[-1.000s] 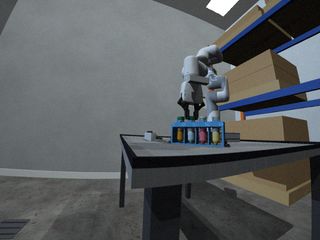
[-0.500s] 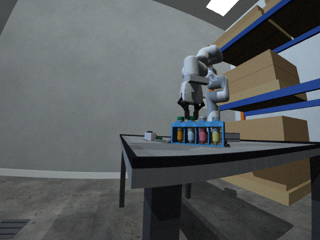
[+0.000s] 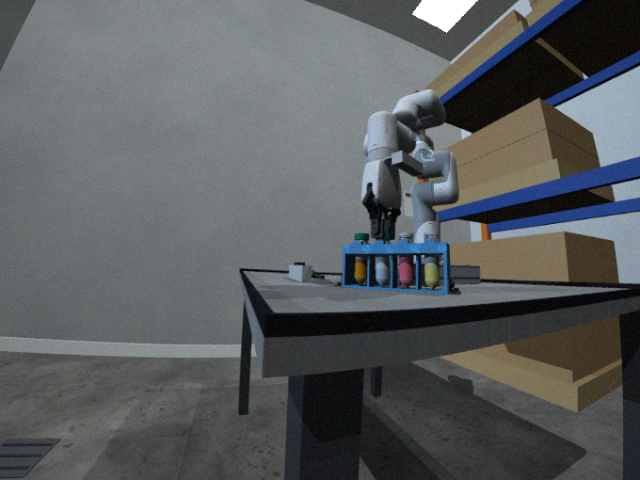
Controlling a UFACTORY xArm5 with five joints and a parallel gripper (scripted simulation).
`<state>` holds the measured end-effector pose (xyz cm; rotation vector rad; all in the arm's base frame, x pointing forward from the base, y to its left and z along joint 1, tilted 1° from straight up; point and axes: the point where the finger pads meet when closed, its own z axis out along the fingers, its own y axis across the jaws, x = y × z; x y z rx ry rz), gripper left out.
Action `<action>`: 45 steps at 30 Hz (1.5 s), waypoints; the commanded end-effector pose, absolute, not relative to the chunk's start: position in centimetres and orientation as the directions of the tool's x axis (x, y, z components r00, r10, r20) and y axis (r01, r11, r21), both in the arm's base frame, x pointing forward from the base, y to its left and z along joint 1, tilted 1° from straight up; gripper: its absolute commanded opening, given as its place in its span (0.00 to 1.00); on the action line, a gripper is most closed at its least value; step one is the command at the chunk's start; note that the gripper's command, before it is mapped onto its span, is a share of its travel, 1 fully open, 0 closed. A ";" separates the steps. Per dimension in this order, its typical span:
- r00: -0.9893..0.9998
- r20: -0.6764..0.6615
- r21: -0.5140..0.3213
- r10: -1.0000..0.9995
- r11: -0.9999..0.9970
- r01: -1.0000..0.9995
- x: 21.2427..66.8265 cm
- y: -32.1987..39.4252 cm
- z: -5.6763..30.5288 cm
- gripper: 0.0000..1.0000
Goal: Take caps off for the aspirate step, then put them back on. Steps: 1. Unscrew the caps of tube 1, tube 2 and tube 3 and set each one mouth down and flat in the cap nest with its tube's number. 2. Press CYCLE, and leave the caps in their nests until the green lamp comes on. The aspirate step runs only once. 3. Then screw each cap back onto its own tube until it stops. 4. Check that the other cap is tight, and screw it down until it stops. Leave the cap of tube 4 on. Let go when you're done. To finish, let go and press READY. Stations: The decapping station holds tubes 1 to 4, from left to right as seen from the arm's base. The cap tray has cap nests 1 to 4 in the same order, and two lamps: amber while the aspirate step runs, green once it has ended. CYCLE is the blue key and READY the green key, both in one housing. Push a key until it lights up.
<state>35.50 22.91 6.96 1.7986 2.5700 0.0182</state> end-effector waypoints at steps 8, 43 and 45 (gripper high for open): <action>-0.786 0.007 0.018 0.618 0.786 0.618 35.6 23.0 7.1 0.00; -0.987 -0.002 0.019 0.162 0.987 0.162 35.6 23.0 7.1 0.46; -0.970 0.000 0.019 0.243 0.970 0.243 35.6 23.0 7.1 0.46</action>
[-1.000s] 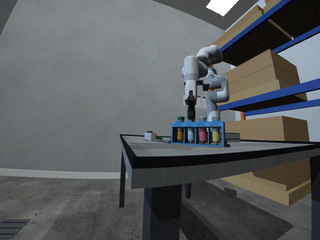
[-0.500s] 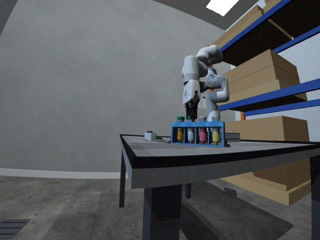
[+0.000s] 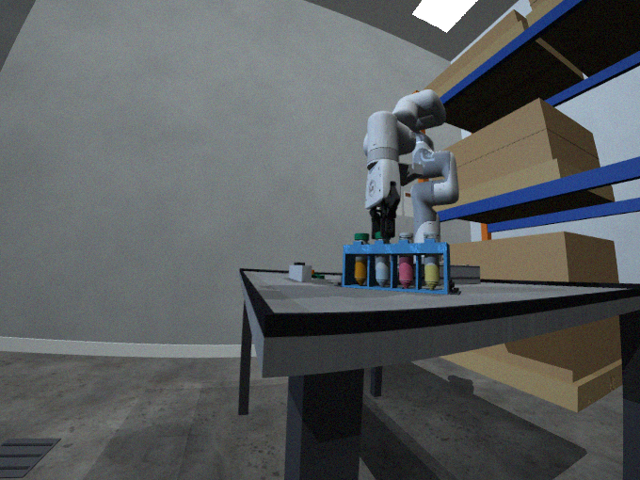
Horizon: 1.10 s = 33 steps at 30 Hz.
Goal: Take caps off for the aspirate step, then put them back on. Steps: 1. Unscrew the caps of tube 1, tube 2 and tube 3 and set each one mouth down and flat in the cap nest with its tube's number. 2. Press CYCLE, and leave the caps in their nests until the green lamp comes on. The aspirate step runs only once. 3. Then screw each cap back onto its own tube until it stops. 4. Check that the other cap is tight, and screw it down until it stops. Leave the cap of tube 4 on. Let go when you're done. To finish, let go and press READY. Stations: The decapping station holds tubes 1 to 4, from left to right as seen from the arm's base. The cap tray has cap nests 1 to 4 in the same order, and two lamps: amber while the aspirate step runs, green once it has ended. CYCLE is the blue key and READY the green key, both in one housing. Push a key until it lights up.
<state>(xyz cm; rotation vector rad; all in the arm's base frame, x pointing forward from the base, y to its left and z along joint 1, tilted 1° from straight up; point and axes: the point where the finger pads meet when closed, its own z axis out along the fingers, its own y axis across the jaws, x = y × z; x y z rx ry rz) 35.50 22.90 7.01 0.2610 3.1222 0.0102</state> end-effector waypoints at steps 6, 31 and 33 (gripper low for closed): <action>-0.857 0.005 0.018 0.515 0.857 0.515 35.6 23.0 7.1 0.46; -0.063 0.018 0.007 0.998 0.063 0.998 35.6 23.0 7.1 0.46; 0.016 0.018 0.005 1.000 -0.016 1.000 35.6 23.0 7.1 0.46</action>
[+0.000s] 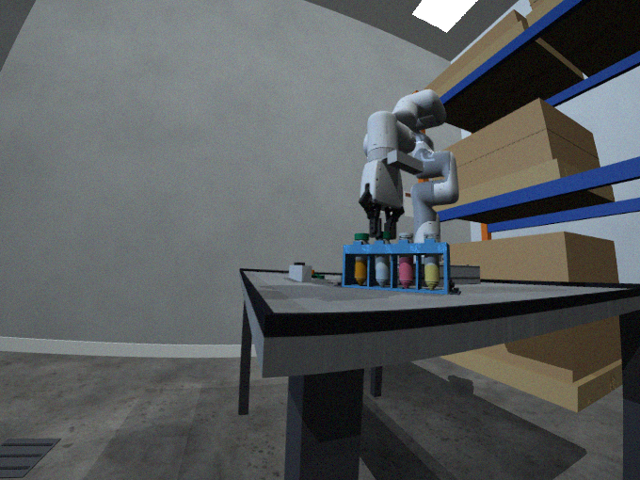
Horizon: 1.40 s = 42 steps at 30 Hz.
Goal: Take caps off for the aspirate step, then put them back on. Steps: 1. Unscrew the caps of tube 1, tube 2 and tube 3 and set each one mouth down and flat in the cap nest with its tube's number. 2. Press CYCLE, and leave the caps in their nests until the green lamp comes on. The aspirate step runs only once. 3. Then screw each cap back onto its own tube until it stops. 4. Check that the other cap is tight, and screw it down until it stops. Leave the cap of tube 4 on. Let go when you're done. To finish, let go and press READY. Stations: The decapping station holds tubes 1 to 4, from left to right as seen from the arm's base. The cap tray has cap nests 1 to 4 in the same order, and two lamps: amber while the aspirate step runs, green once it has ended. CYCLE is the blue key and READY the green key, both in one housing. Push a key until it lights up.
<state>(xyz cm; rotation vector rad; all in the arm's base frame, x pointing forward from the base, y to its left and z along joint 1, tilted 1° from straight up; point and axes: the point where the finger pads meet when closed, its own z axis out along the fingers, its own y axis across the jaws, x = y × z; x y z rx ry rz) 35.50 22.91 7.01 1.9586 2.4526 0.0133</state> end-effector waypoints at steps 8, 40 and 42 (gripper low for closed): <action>0.162 0.019 0.002 0.987 -0.162 0.987 35.6 23.0 7.1 0.46; -0.378 0.015 0.012 0.926 0.378 0.926 35.6 23.0 7.1 0.00; -0.451 0.014 0.013 0.893 0.450 0.893 35.6 23.0 7.1 0.00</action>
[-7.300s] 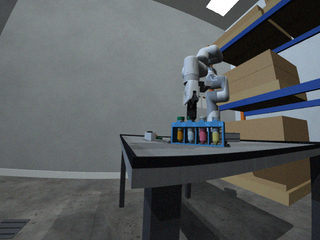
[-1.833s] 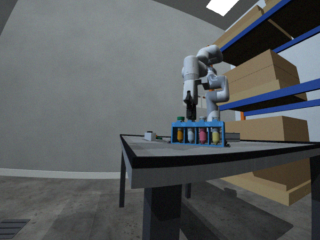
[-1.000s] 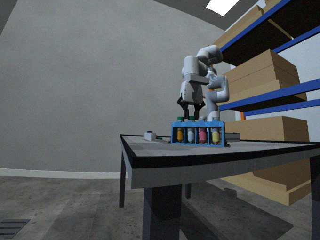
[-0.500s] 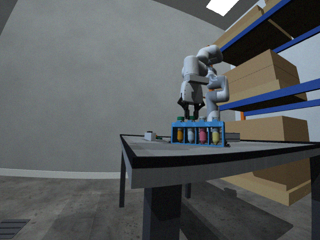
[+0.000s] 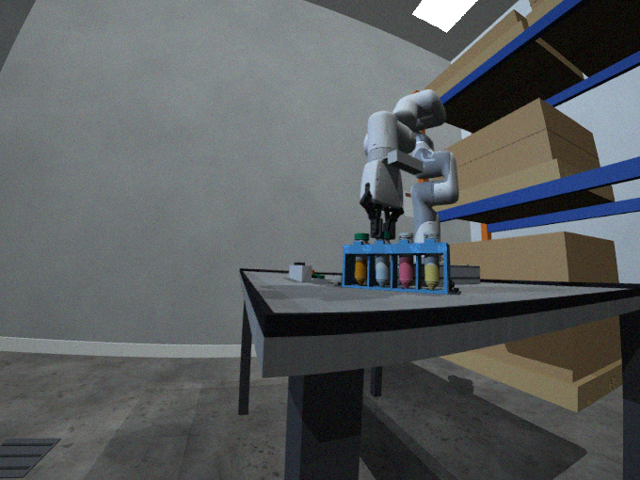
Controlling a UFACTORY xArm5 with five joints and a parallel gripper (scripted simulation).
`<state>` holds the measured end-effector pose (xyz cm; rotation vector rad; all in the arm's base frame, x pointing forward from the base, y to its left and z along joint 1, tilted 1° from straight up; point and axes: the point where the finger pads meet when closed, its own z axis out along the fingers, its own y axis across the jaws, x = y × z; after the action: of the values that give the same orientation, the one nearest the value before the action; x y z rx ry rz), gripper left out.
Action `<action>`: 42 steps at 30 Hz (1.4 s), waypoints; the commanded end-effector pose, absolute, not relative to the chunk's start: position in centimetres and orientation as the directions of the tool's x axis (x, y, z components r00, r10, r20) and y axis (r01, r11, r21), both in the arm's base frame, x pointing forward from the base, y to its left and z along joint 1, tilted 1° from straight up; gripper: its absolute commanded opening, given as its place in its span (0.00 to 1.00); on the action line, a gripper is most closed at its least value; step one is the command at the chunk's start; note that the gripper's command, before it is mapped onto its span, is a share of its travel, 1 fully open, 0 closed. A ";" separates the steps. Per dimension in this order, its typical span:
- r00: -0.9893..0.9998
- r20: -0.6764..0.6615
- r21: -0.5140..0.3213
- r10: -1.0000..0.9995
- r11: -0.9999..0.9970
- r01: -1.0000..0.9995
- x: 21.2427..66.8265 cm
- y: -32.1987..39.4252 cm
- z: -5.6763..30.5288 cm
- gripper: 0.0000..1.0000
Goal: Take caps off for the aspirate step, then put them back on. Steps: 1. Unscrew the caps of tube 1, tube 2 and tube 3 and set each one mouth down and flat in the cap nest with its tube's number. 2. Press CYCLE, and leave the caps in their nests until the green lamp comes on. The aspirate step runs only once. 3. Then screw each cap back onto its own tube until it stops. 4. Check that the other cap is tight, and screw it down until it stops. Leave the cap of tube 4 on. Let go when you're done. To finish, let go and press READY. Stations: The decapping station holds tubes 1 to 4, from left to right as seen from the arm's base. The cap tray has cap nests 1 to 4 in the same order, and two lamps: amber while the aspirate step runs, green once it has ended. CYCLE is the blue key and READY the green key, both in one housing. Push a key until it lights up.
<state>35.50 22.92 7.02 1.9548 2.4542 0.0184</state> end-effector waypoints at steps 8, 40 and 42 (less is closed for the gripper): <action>-0.704 0.009 0.017 0.710 0.704 0.710 35.6 23.0 7.2 0.00; -0.987 -0.002 0.019 0.162 0.987 0.162 35.6 23.0 7.2 0.46; -0.987 -0.002 0.019 0.162 0.987 0.162 35.6 23.0 7.2 0.46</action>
<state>35.46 22.87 7.00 0.2570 3.1235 0.0090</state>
